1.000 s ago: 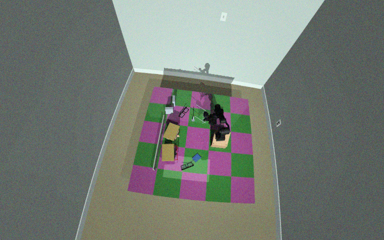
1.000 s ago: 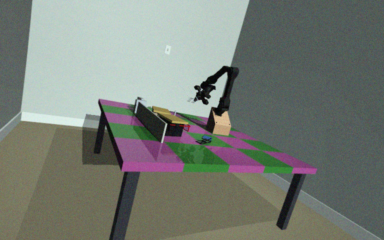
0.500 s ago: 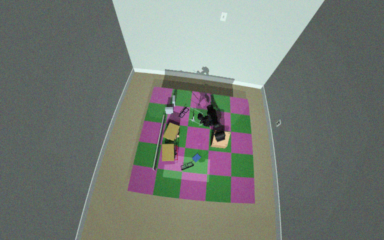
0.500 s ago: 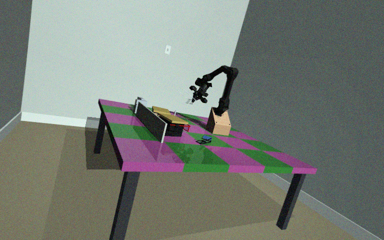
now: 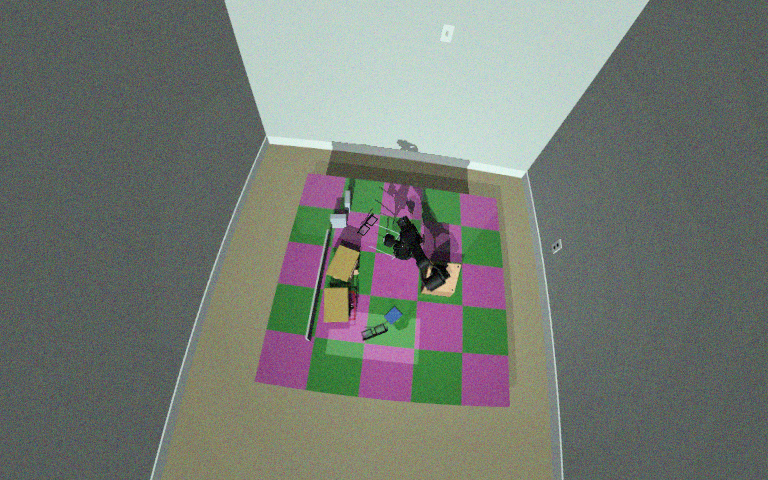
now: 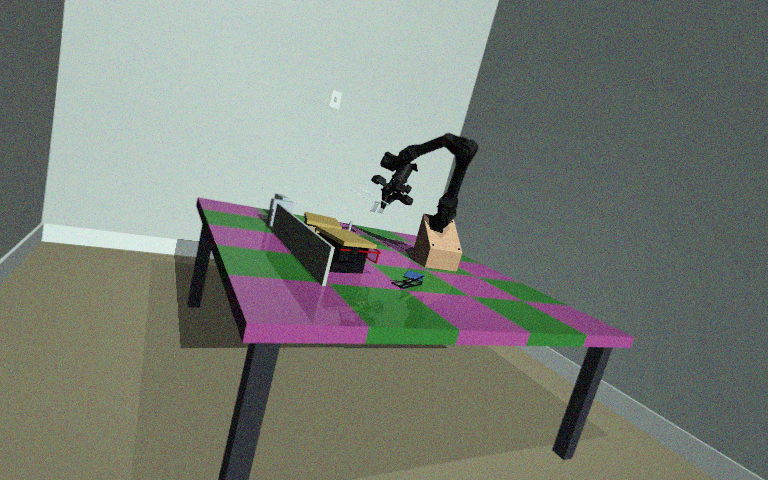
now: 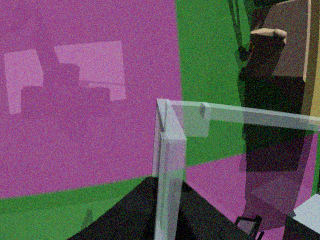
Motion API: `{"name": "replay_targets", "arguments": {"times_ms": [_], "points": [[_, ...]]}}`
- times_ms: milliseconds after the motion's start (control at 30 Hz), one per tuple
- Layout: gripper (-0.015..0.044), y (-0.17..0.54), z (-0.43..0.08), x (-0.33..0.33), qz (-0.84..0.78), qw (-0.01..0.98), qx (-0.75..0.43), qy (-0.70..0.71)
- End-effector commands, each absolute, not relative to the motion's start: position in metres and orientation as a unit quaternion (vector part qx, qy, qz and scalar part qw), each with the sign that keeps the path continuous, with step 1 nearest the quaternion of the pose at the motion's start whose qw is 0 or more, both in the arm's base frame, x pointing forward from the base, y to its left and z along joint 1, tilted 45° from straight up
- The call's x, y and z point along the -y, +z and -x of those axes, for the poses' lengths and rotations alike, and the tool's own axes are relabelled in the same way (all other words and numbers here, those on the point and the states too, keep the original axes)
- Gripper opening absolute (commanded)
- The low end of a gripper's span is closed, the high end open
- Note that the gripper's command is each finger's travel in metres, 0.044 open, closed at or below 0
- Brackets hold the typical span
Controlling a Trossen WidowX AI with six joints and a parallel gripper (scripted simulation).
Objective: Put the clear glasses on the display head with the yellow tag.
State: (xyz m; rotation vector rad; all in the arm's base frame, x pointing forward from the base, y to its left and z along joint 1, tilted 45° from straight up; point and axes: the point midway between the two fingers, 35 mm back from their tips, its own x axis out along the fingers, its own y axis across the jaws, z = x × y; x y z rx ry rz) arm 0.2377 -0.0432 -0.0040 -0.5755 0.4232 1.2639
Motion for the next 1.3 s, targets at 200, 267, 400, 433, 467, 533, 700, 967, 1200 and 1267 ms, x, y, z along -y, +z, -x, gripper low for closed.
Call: {"name": "replay_targets", "arguments": {"times_ms": [200,267,400,433,467,533,700,967,1200,1267], "points": [[0.0000,0.013,-0.252,0.009,0.248,0.718,-0.228,0.609],[0.0000,0.016,-0.254,0.001,0.245,0.713,-0.235,0.614],[0.0000,0.023,-0.257,-0.014,0.240,0.701,-0.248,0.624],[0.0000,0.025,-0.258,-0.018,0.239,0.698,-0.251,0.626],[0.0000,0.026,-0.258,-0.022,0.238,0.696,-0.255,0.628],[0.0000,0.030,-0.259,-0.030,0.236,0.690,-0.261,0.633],[0.0000,0.039,-0.260,-0.050,0.231,0.676,-0.277,0.642],[0.0000,0.054,-0.257,-0.084,0.225,0.655,-0.301,0.655],[0.0000,0.067,-0.250,-0.112,0.221,0.638,-0.321,0.664],[0.0000,0.068,-0.249,-0.115,0.221,0.637,-0.323,0.665]]}}
